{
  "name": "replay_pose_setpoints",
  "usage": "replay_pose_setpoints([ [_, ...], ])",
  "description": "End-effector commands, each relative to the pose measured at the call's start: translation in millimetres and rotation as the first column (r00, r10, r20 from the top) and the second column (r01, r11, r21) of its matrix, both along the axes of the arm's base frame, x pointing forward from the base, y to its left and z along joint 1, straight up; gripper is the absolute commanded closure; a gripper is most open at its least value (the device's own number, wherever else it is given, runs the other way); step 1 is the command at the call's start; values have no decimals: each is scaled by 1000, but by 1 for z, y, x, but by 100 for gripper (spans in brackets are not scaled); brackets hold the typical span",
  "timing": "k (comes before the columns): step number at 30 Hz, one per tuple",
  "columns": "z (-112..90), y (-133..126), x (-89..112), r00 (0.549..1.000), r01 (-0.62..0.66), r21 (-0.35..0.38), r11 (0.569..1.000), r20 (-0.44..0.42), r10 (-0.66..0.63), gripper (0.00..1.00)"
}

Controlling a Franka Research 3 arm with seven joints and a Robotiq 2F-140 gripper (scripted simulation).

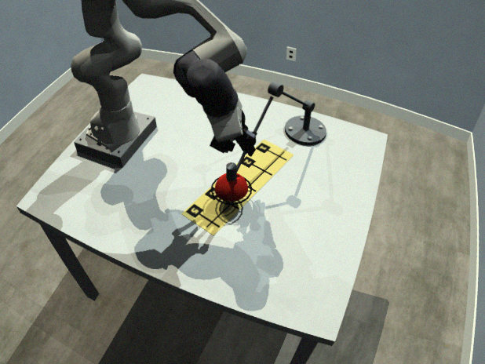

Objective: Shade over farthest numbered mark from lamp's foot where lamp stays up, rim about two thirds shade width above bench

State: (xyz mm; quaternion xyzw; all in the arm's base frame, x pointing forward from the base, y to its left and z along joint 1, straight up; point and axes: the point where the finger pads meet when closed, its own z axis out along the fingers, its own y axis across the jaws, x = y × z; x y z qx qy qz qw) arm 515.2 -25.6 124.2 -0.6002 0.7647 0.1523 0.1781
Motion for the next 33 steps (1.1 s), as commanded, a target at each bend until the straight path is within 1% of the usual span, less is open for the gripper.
replay_pose_setpoints([
  [1, 3, -12, 3, 1000, 12, -13, 1000, 16, -12, 90],
  [16, 3, -12, 3, 1000, 12, -13, 1000, 16, -12, 90],
  [33, 8, -25, 5, 1000, 12, -13, 1000, 16, -12, 90],
])
